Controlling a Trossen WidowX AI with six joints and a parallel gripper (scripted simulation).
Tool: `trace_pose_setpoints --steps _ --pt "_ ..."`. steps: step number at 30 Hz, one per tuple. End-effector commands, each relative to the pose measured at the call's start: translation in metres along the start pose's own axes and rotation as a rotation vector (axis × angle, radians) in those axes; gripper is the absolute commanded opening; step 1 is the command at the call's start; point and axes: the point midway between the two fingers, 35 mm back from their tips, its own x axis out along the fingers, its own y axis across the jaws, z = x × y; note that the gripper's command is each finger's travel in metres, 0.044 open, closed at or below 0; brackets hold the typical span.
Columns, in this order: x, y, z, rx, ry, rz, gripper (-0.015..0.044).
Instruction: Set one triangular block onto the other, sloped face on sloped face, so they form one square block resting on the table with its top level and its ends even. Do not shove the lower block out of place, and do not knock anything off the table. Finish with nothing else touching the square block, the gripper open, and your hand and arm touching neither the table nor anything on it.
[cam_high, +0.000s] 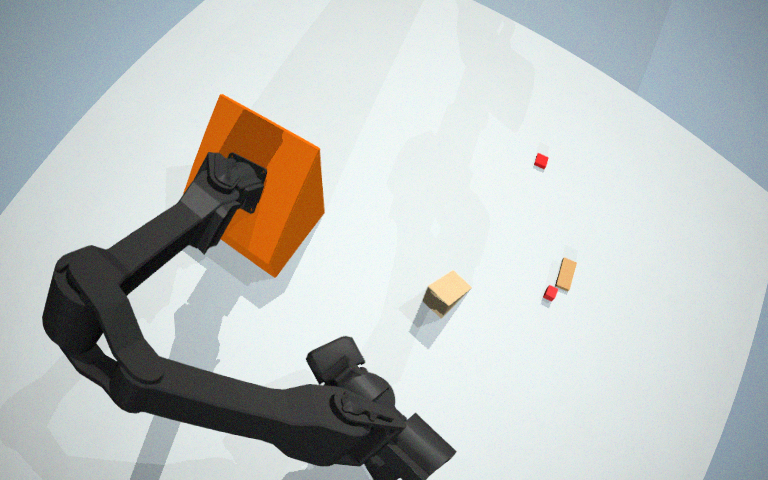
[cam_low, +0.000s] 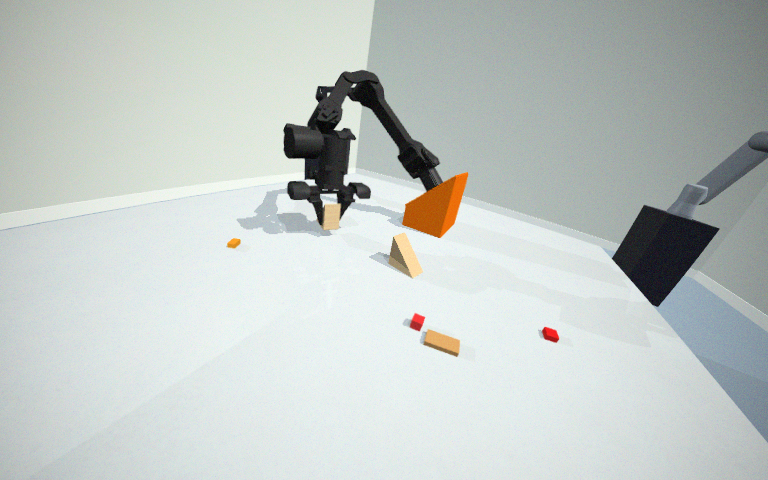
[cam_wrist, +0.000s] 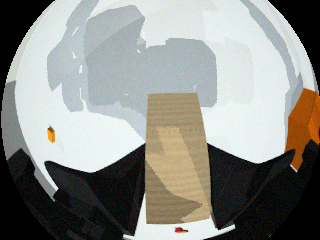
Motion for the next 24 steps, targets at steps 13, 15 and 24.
trace_pose_setpoints --steps 13,15,24 --pt "0.021 -0.003 -0.001 -0.036 0.0 -0.003 0.0" --pt "0.021 -0.003 -0.001 -0.036 0.0 -0.003 0.0" --pt "0.02 -0.002 0.0 -0.029 -0.004 -0.001 0.021"
